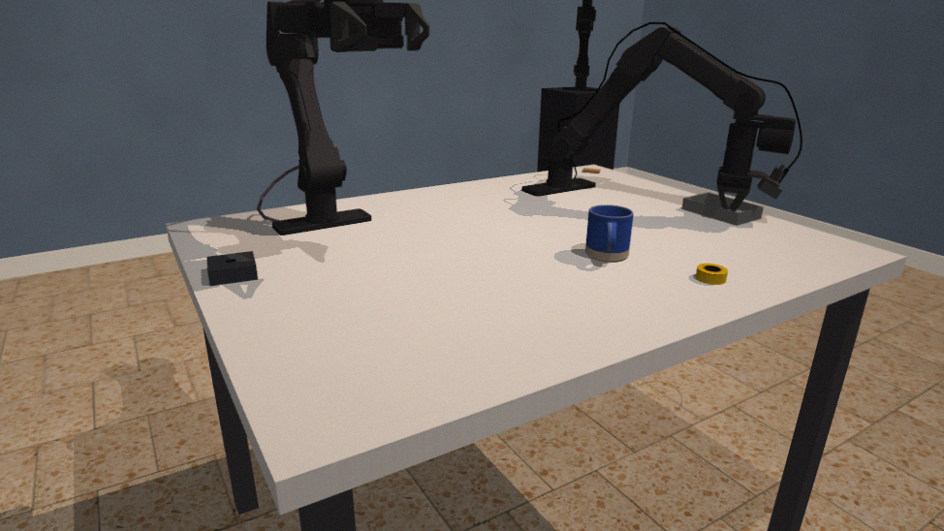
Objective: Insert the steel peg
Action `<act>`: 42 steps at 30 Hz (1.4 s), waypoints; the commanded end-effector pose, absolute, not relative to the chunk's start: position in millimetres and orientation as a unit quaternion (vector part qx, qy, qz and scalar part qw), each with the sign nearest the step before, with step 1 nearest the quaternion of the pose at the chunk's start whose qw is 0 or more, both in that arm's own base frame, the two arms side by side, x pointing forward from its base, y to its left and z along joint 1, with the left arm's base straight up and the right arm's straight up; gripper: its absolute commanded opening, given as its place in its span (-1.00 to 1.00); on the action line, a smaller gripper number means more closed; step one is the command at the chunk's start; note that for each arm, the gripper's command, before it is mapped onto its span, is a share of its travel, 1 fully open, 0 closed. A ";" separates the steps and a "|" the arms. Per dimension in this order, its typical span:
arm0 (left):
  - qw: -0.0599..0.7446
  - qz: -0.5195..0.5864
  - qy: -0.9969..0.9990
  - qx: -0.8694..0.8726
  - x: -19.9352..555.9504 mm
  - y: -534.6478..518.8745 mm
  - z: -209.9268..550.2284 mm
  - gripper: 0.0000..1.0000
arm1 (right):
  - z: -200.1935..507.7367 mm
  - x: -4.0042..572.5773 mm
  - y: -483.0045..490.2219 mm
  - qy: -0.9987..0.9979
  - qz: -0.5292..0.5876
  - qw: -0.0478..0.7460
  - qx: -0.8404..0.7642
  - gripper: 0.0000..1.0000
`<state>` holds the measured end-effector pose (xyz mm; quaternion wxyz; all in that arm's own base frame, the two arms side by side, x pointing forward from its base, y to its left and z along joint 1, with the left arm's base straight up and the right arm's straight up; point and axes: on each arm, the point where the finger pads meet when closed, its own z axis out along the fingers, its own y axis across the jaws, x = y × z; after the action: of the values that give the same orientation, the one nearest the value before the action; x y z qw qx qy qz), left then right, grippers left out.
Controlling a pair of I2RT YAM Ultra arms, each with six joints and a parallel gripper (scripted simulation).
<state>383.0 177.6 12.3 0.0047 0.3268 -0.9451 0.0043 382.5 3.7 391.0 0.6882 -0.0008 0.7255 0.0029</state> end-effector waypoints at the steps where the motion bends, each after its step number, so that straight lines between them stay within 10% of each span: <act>1: -0.007 0.000 -0.944 0.329 386.2 179.8 15.9 -0.47 | 407.2 381.6 1.0 0.707 0.000 0.707 0.000 1.00; 16: -0.007 0.001 -0.945 0.327 387.2 179.6 26.7 -1.00 | 407.2 381.6 1.0 0.707 0.000 0.707 0.000 1.00; 42: -0.010 -0.005 -0.944 0.330 387.1 182.7 57.6 -1.00 | 407.2 381.6 1.0 0.707 0.000 0.707 0.000 1.00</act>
<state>379.9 176.9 40.3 0.0123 0.3272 -0.9449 0.0032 382.5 3.7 391.0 0.6882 -0.0008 0.7255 0.0029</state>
